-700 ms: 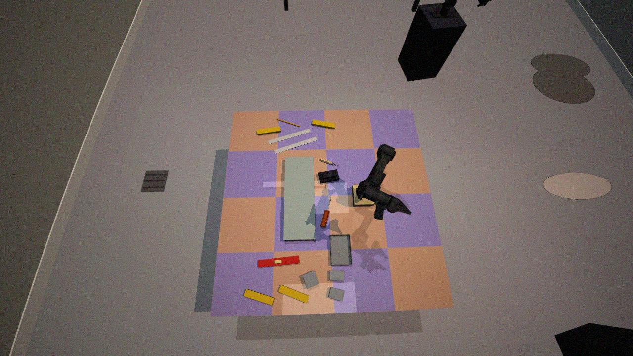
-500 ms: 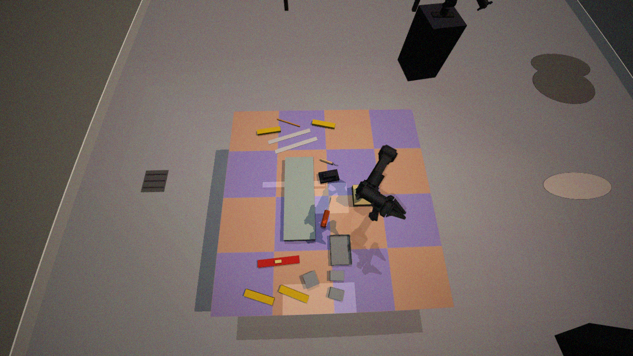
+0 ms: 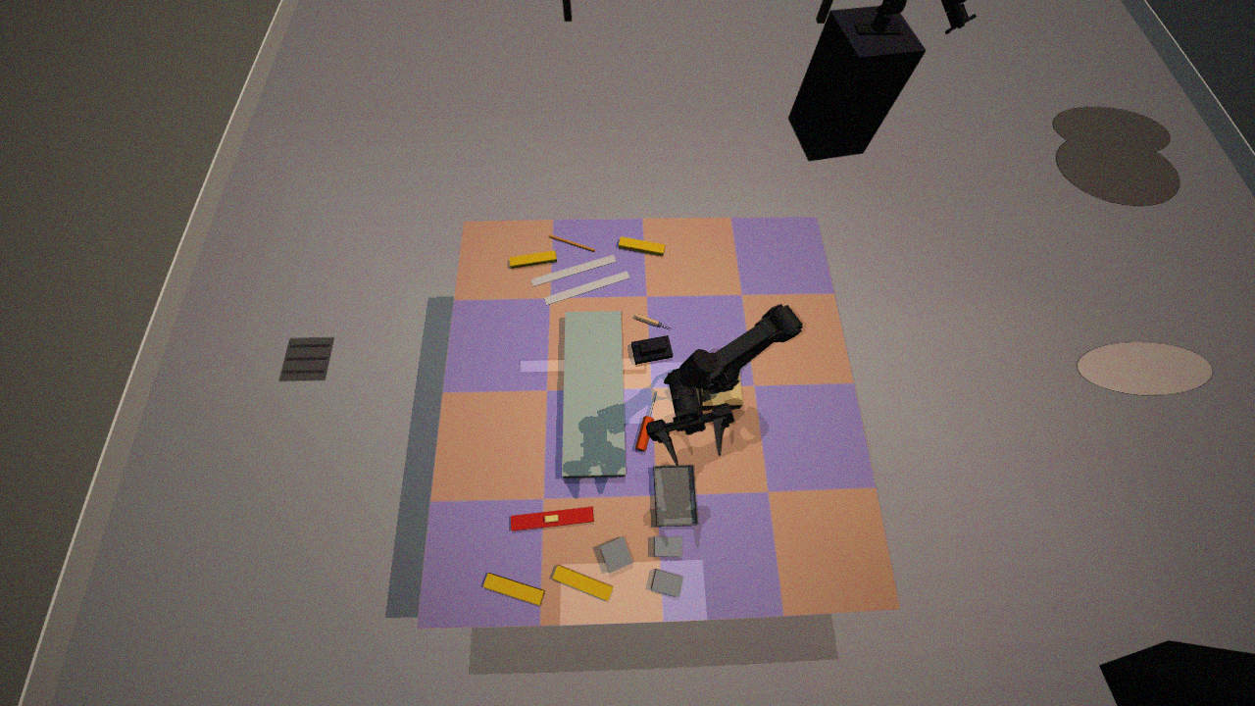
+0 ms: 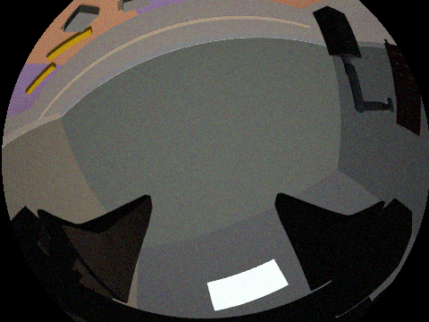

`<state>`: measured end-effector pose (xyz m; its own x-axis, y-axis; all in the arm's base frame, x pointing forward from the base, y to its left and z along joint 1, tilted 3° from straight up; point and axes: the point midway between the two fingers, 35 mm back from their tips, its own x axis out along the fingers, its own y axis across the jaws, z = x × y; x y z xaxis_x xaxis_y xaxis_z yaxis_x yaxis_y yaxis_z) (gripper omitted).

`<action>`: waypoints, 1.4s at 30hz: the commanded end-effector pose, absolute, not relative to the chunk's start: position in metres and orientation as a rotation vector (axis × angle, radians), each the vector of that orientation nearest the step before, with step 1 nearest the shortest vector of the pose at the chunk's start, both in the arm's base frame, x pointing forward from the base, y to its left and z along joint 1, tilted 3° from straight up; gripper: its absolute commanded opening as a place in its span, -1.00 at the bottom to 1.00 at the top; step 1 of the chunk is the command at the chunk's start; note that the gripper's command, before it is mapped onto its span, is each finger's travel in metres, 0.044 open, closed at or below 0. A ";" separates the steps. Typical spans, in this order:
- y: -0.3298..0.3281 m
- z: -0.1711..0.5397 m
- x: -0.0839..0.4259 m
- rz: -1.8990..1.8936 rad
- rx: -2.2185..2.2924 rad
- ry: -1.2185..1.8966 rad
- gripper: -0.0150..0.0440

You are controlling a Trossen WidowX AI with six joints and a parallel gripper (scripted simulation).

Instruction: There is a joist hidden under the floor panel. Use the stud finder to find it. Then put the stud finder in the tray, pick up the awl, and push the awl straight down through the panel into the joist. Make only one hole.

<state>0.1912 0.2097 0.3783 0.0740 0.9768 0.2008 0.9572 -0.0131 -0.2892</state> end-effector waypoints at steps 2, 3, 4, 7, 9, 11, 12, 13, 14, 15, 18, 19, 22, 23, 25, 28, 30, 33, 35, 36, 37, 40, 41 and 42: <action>0.170 0.345 0.261 0.411 -1.983 -1.377 1.00; 0.160 0.337 0.273 0.453 -1.964 -1.273 1.00; 0.149 0.330 0.283 0.490 -1.940 -1.169 1.00; 0.114 0.306 0.310 0.570 -1.845 -0.860 1.00; 0.089 0.288 0.323 0.600 -1.764 -0.660 1.00; 0.062 0.269 0.333 0.618 -1.670 -0.463 1.00; 0.049 0.259 0.337 0.621 -1.618 -0.367 1.00; 0.035 0.248 0.339 0.620 -1.565 -0.273 1.00; 0.021 0.238 0.340 0.616 -1.508 -0.181 1.00; 0.008 0.228 0.340 0.609 -1.450 -0.091 1.00; -0.032 0.197 0.335 0.569 -1.263 0.166 1.00; -0.044 0.186 0.331 0.550 -1.197 0.248 1.00; -0.081 0.155 0.312 0.475 -0.978 0.493 1.00; -0.092 0.145 0.303 0.446 -0.902 0.570 1.00; -0.112 0.125 0.284 0.381 -0.746 0.717 1.00; -0.136 0.099 0.249 0.273 -0.505 0.920 1.00; -0.146 0.085 0.224 0.194 -0.340 1.043 1.00; -0.155 0.066 0.182 0.069 -0.083 1.217 1.00; -0.156 0.060 0.164 0.017 0.021 1.281 1.00; -0.156 0.060 0.162 0.011 0.034 1.289 1.00; -0.156 0.060 0.162 0.011 0.034 1.289 1.00; -0.156 0.060 0.162 0.011 0.034 1.289 1.00; -0.156 0.060 0.162 0.011 0.034 1.289 1.00; -0.156 0.060 0.162 0.011 0.034 1.289 1.00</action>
